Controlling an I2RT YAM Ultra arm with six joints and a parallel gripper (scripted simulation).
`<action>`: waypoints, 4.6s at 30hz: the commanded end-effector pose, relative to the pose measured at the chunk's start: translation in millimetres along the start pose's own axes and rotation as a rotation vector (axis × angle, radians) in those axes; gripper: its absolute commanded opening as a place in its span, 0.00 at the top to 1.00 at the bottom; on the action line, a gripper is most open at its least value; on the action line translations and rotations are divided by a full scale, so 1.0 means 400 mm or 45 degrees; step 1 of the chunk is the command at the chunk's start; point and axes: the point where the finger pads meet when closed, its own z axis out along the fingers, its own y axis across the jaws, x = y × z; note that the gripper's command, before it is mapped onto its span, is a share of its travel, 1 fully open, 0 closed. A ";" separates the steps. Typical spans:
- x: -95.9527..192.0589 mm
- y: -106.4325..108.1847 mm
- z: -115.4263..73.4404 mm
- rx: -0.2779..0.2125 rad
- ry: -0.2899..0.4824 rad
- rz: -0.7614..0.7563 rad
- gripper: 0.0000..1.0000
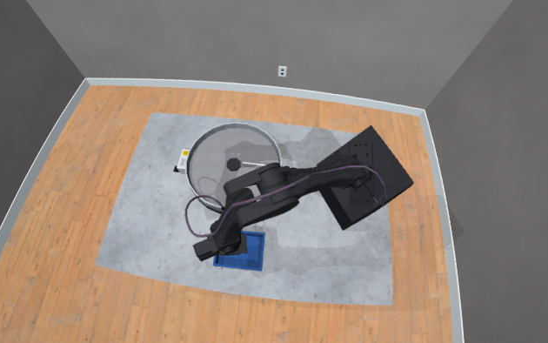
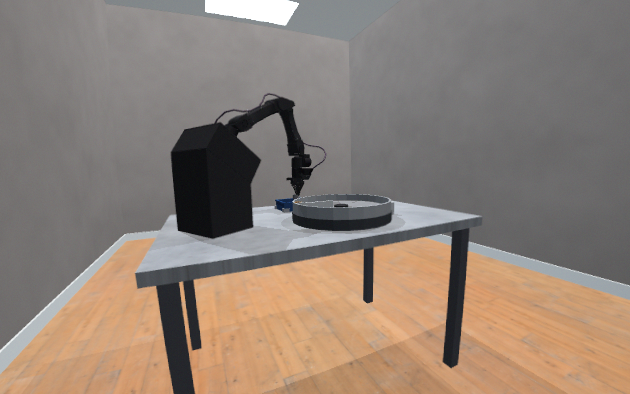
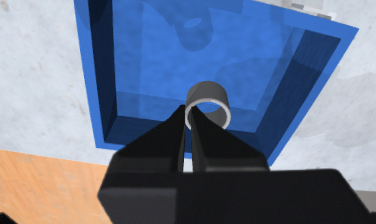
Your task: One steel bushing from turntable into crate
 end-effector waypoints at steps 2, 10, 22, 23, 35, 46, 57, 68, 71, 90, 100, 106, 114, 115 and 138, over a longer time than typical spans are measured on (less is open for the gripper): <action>0.011 0.031 -0.039 -0.052 0.007 0.004 1.00; 0.011 0.031 -0.039 -0.052 0.007 0.004 1.00; 0.017 0.035 0.006 -0.051 0.008 0.002 1.00; 0.017 0.035 0.006 -0.051 0.008 0.002 1.00; 0.026 0.035 0.054 -0.052 0.012 -0.002 1.00; 0.028 0.035 0.083 -0.052 0.012 -0.003 1.00; 0.031 0.043 0.070 -0.057 0.014 -0.004 1.00; 0.031 0.043 0.070 -0.057 0.014 -0.004 1.00; 0.031 0.043 0.070 -0.057 0.014 -0.004 1.00; 0.030 0.038 0.076 -0.049 0.011 -0.002 1.00; 0.040 0.050 0.063 -0.059 0.015 -0.003 1.00; 0.031 0.053 0.062 -0.061 0.010 0.004 1.00; 0.031 0.053 0.062 -0.061 0.010 0.004 1.00; 0.031 0.053 0.062 -0.061 0.010 0.004 1.00; 0.008 0.051 0.076 -0.047 -0.005 0.007 1.00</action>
